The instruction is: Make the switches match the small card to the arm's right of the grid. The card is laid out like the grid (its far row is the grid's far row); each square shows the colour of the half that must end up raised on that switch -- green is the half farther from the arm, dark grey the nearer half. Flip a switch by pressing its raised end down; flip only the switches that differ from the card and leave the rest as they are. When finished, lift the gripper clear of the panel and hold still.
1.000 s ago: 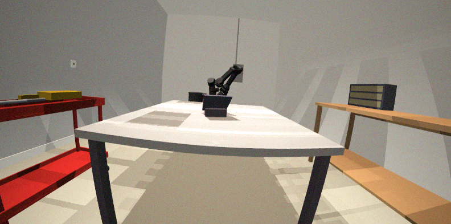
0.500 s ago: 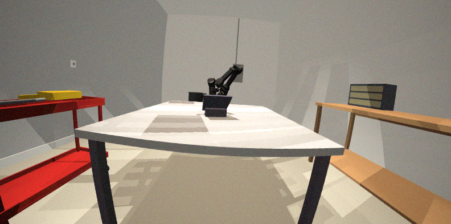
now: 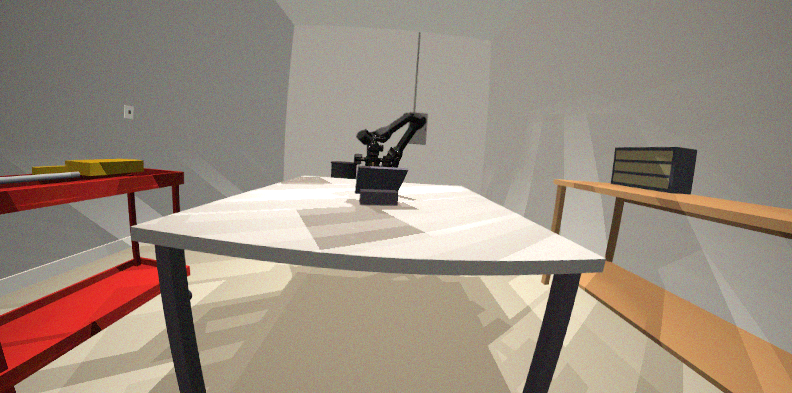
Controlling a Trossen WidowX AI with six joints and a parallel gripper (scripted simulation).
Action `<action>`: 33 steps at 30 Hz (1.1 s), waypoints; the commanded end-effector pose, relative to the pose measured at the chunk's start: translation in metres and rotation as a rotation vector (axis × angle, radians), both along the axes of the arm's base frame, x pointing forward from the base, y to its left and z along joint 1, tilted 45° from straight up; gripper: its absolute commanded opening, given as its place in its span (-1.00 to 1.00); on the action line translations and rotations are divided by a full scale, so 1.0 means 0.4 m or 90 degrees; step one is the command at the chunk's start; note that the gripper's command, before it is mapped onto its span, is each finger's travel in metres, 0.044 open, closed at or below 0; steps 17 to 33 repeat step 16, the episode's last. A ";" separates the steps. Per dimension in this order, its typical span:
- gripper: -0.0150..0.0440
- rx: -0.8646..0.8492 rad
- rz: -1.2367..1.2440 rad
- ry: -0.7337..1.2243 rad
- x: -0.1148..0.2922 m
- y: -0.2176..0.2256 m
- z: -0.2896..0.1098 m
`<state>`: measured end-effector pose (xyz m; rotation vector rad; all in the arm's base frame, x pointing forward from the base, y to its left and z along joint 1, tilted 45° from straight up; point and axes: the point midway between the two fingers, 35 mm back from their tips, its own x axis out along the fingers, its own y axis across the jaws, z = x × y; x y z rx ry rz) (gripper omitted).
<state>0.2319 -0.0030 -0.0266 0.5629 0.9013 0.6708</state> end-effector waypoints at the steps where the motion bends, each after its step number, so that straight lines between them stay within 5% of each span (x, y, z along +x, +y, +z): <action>1: -0.49 0.002 0.003 -0.005 0.016 0.002 0.038; 7: -0.49 0.005 0.003 -0.006 0.065 0.033 0.152; 33: -0.49 0.005 0.003 -0.006 0.065 0.033 0.152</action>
